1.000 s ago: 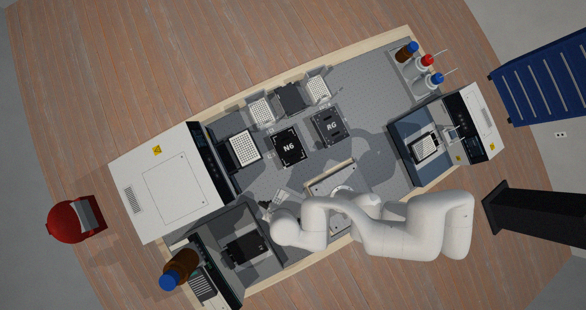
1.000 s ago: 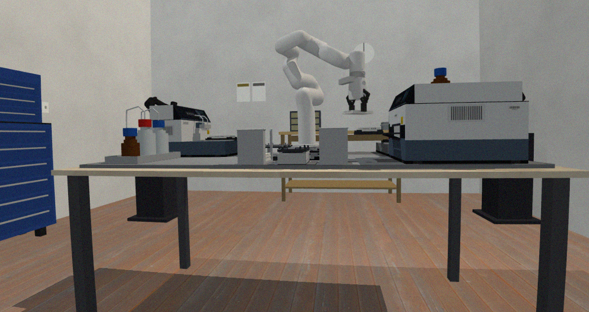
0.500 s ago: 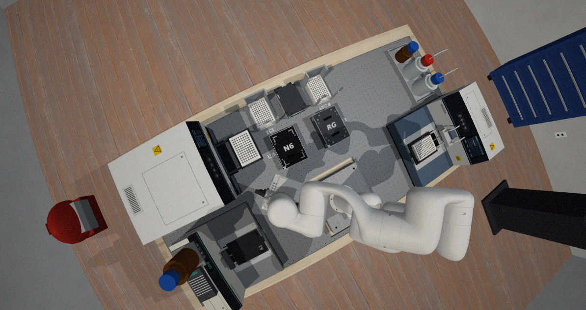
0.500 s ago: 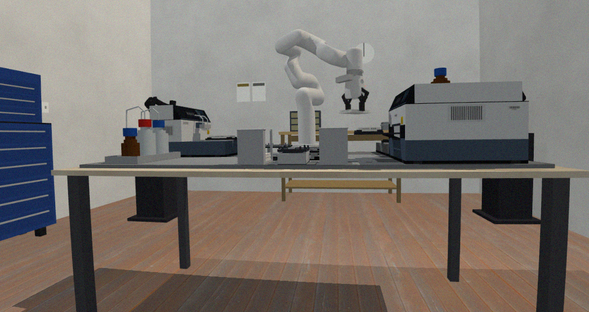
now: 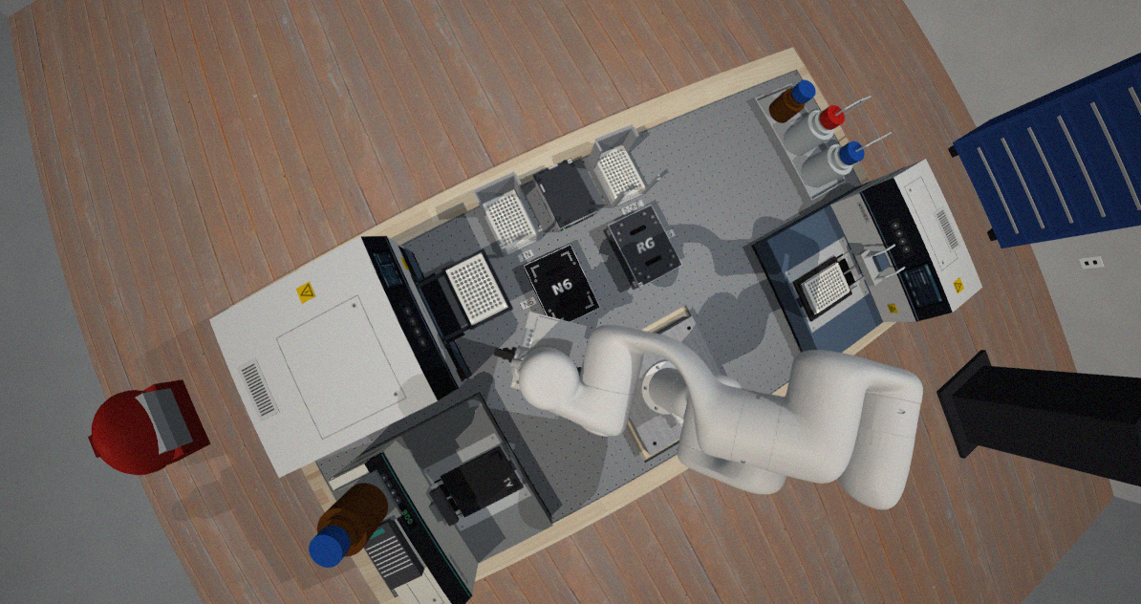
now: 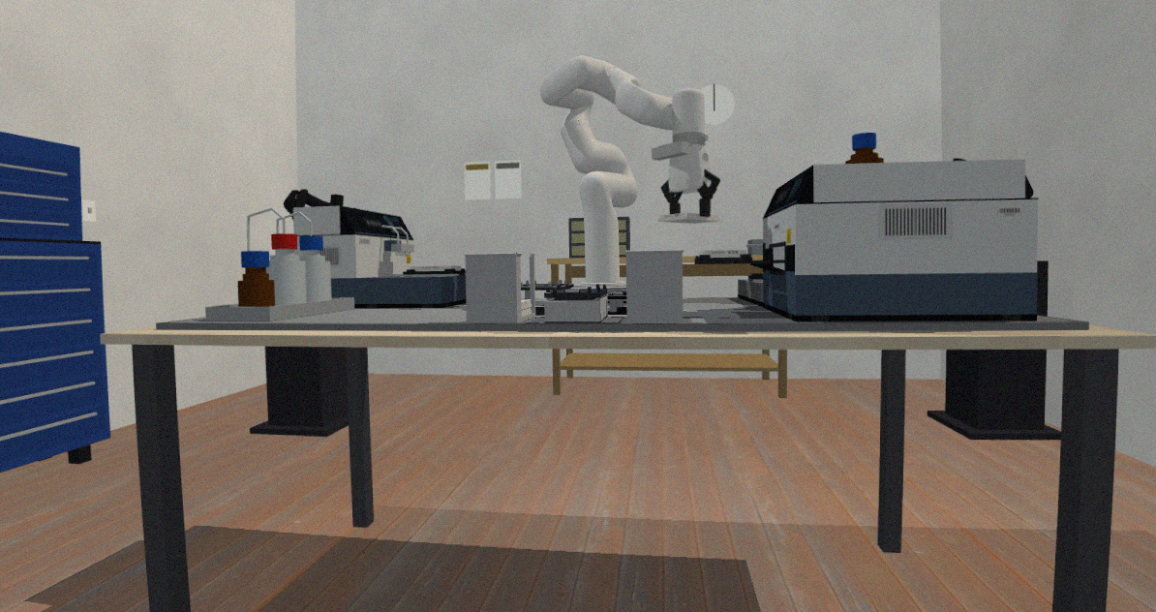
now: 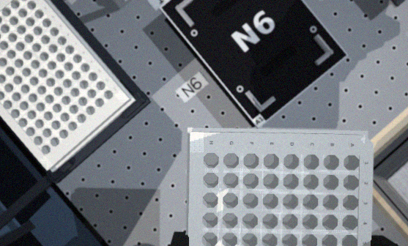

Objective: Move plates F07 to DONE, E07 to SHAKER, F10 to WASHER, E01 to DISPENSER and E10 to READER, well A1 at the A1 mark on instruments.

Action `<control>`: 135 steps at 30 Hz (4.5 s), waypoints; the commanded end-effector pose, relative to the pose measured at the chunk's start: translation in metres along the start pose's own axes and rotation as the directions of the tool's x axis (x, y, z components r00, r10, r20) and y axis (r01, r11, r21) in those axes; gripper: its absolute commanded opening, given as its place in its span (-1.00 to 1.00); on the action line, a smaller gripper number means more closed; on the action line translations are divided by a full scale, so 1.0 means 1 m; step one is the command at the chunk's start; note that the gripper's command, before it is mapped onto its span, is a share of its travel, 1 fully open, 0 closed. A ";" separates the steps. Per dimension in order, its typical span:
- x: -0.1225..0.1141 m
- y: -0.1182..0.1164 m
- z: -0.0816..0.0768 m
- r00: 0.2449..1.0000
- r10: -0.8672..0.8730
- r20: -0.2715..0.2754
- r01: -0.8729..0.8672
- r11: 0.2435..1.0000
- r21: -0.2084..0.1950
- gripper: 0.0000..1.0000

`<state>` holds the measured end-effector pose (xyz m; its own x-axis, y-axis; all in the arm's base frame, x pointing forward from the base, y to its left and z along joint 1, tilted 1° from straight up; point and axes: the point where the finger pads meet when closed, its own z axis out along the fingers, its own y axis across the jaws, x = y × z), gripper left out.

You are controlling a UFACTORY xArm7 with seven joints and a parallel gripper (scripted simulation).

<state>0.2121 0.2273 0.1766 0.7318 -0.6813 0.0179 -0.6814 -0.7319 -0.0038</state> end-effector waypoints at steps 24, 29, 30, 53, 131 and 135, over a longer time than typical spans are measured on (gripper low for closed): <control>0.073 -0.011 -0.001 0.991 -0.136 0.000 0.136 0.991 0.005 -1.00; 0.090 -0.012 -0.001 0.989 -0.148 0.000 0.148 0.989 0.005 -1.00; 0.093 -0.012 -0.001 0.987 -0.159 0.000 0.159 0.987 0.005 -1.00; 0.160 -0.014 -0.001 0.951 -0.309 -0.002 0.309 0.951 0.005 -1.00; 0.378 -0.039 -0.001 0.744 -0.668 -0.005 0.668 0.744 0.002 -1.00; 0.378 -0.039 -0.001 0.744 -0.668 -0.005 0.668 0.744 0.002 -1.00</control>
<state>0.5136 -0.0018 0.1829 0.9997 -0.0178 0.0143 -0.0179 -0.9998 0.0080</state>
